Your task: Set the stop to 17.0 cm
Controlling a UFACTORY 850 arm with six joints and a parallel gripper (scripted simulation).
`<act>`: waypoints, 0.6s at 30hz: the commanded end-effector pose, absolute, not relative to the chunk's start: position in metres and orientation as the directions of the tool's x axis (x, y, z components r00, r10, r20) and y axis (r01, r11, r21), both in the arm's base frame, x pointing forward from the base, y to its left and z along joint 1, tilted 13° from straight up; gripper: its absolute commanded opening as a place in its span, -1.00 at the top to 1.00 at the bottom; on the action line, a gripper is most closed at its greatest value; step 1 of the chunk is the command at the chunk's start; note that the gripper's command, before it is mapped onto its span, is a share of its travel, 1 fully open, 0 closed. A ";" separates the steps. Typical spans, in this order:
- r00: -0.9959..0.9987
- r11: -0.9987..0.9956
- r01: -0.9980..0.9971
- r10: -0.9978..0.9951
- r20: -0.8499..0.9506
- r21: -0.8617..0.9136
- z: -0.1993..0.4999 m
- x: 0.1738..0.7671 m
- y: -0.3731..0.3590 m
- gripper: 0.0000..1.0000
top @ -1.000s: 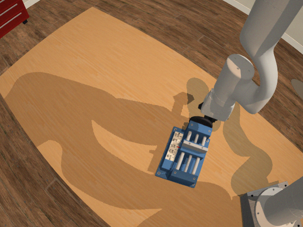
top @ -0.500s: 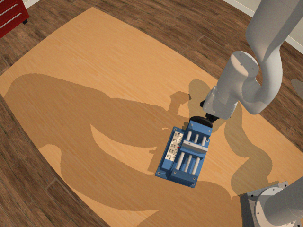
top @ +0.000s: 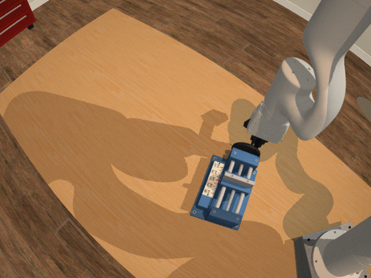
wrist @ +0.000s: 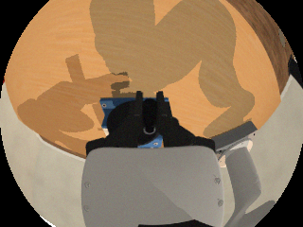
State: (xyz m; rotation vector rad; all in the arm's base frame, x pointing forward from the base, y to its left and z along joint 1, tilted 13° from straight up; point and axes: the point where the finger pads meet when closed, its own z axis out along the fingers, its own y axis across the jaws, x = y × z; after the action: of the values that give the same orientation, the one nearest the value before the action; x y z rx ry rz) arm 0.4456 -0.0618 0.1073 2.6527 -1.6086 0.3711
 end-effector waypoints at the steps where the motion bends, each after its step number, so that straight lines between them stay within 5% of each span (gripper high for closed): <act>1: 0.444 -0.469 -0.878 -0.873 0.199 -0.096 0.113 0.450 -0.059 0.88; 18: 0.444 -0.469 -0.878 -0.873 0.199 -0.096 0.094 0.496 -0.040 0.88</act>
State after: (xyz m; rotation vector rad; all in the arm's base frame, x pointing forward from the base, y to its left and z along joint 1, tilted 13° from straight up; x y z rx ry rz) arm 0.4928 -0.0390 0.1018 2.6529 -1.6090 0.3594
